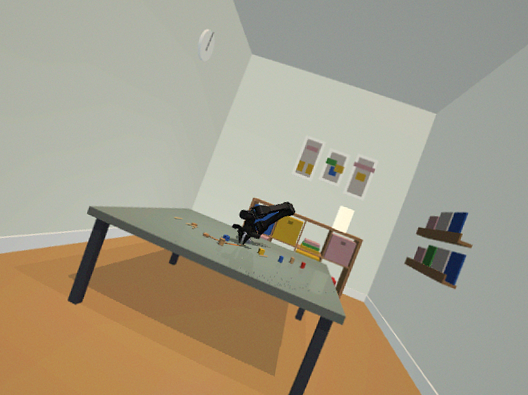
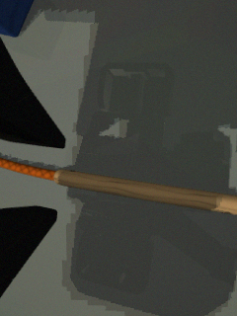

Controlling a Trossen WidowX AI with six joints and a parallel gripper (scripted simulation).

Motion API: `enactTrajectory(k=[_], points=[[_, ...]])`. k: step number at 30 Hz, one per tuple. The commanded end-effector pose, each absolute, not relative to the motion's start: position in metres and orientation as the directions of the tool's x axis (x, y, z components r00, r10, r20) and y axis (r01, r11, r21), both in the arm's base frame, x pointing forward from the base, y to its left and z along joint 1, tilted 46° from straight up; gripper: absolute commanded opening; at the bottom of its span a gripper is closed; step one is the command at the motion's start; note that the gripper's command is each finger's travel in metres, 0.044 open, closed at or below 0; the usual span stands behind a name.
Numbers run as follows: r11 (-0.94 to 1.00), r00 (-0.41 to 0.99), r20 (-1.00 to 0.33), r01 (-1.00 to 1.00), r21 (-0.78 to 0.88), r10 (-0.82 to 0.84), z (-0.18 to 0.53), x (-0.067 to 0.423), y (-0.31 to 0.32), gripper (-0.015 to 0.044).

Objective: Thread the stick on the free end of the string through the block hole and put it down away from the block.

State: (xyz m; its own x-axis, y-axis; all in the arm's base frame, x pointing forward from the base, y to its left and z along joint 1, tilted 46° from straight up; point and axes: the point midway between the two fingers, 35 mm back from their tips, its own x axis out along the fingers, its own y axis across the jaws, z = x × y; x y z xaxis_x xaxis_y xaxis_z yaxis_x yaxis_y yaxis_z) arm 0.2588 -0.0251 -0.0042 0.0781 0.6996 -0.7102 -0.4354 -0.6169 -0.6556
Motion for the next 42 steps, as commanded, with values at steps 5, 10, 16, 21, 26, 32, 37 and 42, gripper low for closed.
enactTrajectory(k=[5, 10, 16, 21, 26, 32, 37, 42], points=[[-0.608, 0.073, -0.702, -0.442, -0.659, 0.708, -0.012, 0.256, -0.014, 0.0121], [-0.608, 0.073, -0.702, -0.442, -0.660, 0.708, -0.013, 0.256, -0.014, 0.0121], [-0.608, 0.073, -0.702, -0.442, -0.660, 0.708, -0.013, 0.256, -0.014, 0.0121], [-0.615, 0.073, -0.707, -0.438, -0.656, 0.703, -0.012, 0.257, -0.015, 0.0068], [-0.615, 0.073, -0.707, -0.438, -0.656, 0.703, -0.012, 0.257, -0.015, 0.0000], [-0.615, 0.073, -0.707, -0.438, -0.656, 0.703, -0.012, 0.257, -0.016, 0.0000], [-0.615, 0.073, -0.708, -0.438, -0.656, 0.702, -0.009, 0.257, -0.020, 0.0000], [-0.616, 0.073, -0.709, -0.438, -0.655, 0.702, -0.004, 0.257, -0.024, 0.0000]])
